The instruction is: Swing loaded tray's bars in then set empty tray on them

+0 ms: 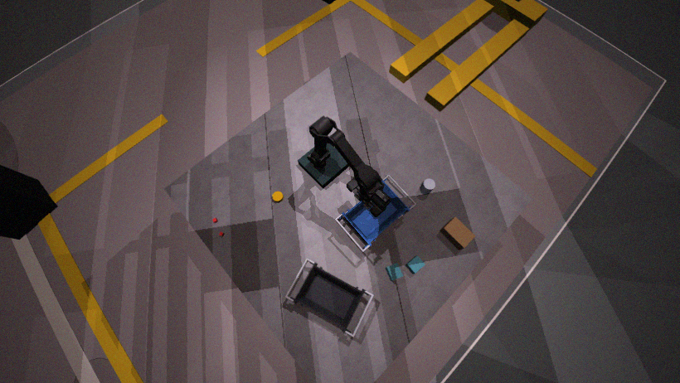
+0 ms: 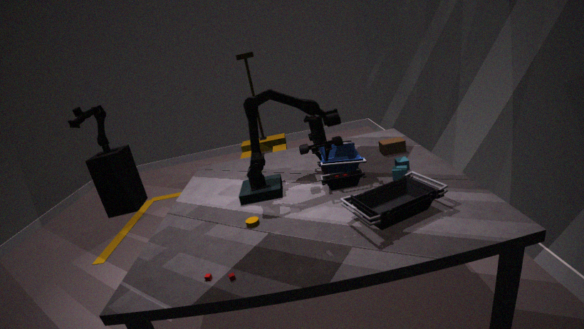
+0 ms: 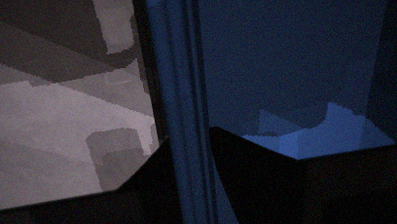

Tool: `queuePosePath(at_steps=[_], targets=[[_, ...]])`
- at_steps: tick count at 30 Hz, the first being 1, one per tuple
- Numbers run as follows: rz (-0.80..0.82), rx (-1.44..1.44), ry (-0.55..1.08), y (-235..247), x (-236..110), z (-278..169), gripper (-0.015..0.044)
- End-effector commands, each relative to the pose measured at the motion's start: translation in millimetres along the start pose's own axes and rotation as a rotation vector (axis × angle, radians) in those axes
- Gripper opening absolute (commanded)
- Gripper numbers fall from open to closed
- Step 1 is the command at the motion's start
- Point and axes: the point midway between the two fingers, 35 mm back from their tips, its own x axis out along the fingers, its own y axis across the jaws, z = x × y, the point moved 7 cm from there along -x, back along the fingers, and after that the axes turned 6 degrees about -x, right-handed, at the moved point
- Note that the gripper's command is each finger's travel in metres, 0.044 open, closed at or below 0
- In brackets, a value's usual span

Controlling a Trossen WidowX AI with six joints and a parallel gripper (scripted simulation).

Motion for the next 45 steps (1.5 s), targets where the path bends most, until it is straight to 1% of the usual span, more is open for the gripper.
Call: queuePosePath(at_steps=[1,23,24,27,32,45], targets=[[0.041,0.003,-0.005,5.2,8.6,0.6,0.0000],[0.041,0.003,-0.005,5.2,8.6,0.6,0.0000],[0.009,0.001,-0.001,1.2,2.0,0.1,0.0000],[0.041,0.003,-0.005,5.2,8.6,0.6,0.0000],[0.041,0.003,-0.005,5.2,8.6,0.6,0.0000],[0.041,0.003,-0.005,5.2,8.6,0.6,0.0191]])
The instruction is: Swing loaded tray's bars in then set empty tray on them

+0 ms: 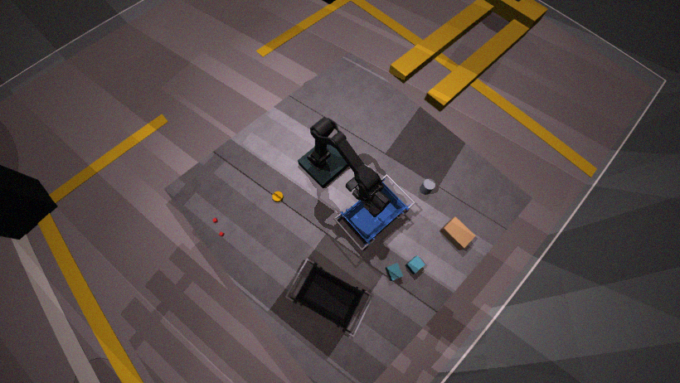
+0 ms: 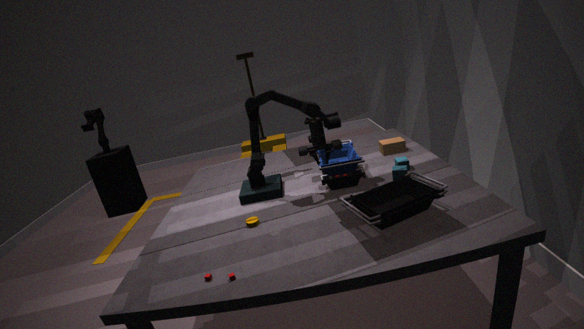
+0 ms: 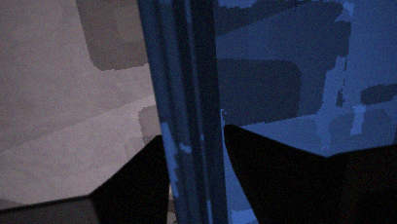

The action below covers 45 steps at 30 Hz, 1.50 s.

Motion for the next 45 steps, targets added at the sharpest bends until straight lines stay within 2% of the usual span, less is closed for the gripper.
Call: queuePosePath(at_steps=[1,17,27,45], targets=[[0.008,0.003,-0.003,1.3,1.8,0.4,0.0205],[0.008,0.003,-0.003,1.3,1.8,0.4,0.0440],[0.005,0.000,0.000,-1.0,-7.0,-0.1,0.0440],[0.008,0.003,-0.003,-2.0,-101.0,-0.7,0.0440]])
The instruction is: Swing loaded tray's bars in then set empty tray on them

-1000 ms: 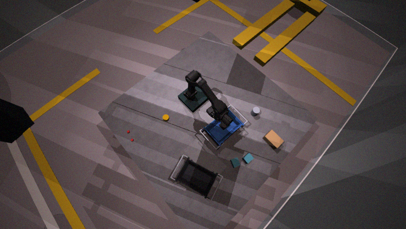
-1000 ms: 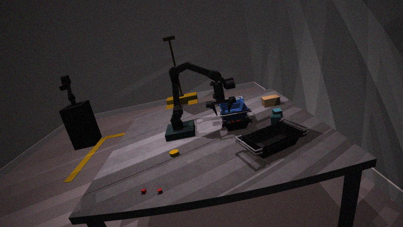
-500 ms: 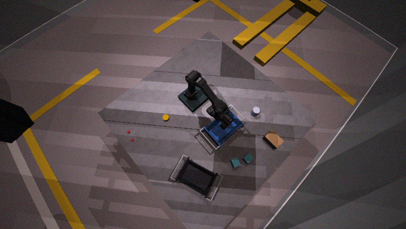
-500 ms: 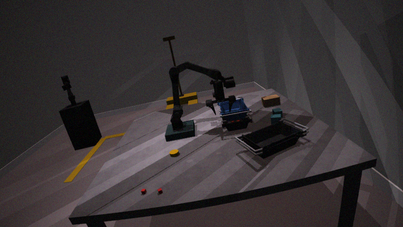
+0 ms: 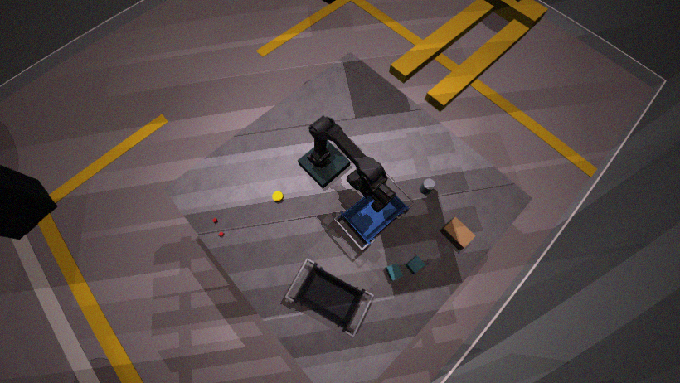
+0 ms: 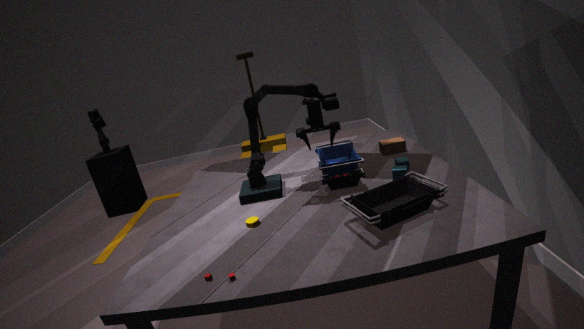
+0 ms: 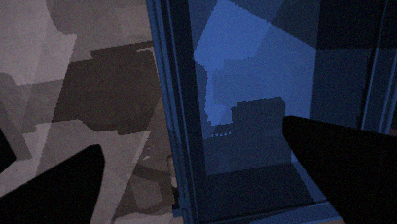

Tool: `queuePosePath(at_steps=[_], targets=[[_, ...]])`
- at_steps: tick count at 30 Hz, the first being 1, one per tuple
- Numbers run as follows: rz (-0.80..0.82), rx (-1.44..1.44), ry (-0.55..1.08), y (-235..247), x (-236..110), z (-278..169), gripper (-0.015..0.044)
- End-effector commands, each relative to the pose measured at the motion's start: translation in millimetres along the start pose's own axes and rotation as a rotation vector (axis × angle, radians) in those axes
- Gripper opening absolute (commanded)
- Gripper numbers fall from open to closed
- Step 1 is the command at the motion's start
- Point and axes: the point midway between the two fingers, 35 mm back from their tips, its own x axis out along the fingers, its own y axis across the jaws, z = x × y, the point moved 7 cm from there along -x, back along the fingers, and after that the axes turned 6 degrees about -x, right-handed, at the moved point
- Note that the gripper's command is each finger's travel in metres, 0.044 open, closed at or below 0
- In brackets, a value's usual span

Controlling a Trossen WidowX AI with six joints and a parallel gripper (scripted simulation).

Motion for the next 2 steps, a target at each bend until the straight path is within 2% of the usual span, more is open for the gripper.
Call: queuePosePath(at_steps=[1,2], targets=[[0.000,0.002,-0.003,3.7,-24.0,0.2,0.0440],[0.000,0.002,-0.003,4.2,-26.6,0.2,0.0440]])
